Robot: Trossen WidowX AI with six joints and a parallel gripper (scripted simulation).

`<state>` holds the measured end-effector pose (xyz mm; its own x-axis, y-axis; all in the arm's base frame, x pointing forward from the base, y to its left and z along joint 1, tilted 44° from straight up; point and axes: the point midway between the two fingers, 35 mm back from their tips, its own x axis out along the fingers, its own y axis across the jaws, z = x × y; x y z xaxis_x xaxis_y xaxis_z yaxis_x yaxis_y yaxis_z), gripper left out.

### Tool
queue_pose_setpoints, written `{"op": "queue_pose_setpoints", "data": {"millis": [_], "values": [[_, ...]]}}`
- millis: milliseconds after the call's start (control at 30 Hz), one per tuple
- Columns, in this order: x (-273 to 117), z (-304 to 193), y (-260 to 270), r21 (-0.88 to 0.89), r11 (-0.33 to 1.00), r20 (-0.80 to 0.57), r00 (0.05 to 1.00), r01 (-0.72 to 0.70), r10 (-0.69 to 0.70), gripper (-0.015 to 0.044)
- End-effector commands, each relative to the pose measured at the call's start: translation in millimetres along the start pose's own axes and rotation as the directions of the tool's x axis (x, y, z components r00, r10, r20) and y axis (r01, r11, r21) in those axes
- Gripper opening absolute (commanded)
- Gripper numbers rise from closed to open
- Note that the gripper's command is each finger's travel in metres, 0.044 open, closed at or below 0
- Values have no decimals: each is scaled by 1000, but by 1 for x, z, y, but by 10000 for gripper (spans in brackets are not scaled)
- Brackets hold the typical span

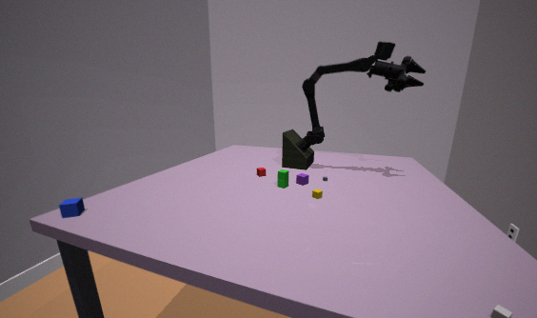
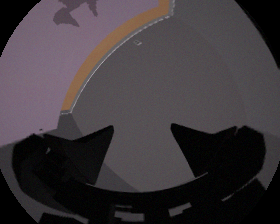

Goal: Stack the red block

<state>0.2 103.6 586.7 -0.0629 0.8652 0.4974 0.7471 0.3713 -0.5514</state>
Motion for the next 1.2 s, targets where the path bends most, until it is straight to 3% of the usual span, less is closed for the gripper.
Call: {"op": "queue_pose_setpoints", "data": {"millis": [0, 500, 600, 867, 1167], "values": [[24, 25, 22, -51, 994, 25, 995, -100, 102, 440], [81, 75, 141, -107, 874, 106, 868, -475, 485, 440], [82, 75, 159, -41, 847, 91, 842, -530, 532, 440], [79, 84, 247, -14, 690, 125, 683, -724, 720, 440], [45, 80, 345, 56, 460, 160, 463, -886, 872, 440]]}}
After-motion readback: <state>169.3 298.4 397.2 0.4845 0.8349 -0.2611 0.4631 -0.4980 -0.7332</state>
